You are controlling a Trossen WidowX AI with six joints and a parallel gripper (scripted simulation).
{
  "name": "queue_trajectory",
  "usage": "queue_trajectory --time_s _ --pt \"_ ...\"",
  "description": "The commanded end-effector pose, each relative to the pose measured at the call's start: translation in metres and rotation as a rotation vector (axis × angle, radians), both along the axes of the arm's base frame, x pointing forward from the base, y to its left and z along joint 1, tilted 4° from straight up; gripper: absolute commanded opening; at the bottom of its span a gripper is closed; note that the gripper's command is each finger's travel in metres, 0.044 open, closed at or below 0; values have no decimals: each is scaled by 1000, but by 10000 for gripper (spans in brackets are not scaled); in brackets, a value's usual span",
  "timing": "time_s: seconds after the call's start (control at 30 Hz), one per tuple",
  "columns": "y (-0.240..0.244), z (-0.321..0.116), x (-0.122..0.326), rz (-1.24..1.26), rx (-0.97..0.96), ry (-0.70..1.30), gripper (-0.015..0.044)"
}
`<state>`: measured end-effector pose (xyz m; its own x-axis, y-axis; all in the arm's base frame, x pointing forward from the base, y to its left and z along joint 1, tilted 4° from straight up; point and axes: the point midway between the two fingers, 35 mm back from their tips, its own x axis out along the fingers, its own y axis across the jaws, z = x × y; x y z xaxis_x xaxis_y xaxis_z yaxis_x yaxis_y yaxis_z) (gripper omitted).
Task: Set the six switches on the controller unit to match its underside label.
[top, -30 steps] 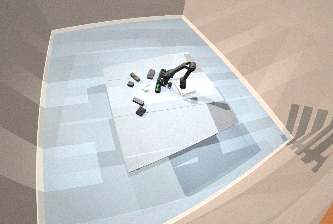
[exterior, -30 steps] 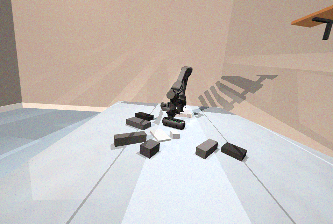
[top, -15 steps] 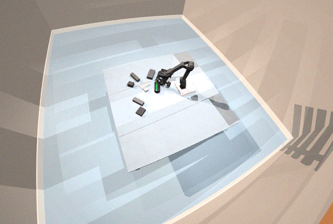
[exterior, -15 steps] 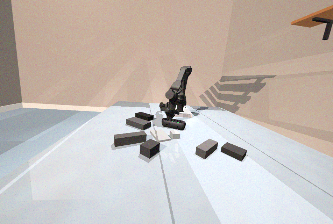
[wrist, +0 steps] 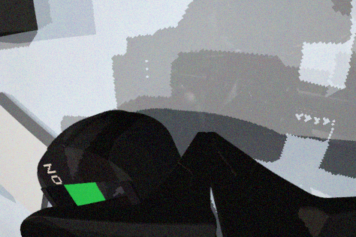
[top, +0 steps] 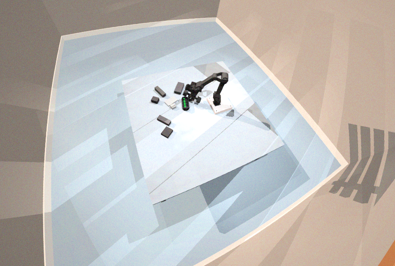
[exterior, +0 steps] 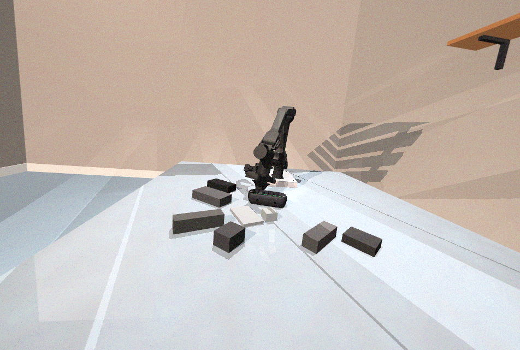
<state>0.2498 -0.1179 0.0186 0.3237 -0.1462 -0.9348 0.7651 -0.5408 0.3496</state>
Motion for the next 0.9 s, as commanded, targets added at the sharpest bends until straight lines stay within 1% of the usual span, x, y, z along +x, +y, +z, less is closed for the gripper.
queue_trajectory --time_s 0.0,0.2,0.3,0.53,0.87 --pt "5 9 -9 0 2 2 0" --pt "25 41 -49 2 5 1 0" --pt "30 47 -59 2 5 1 0" --pt "30 49 -57 8 9 8 0" --pt "32 73 -17 116 56 118 0"
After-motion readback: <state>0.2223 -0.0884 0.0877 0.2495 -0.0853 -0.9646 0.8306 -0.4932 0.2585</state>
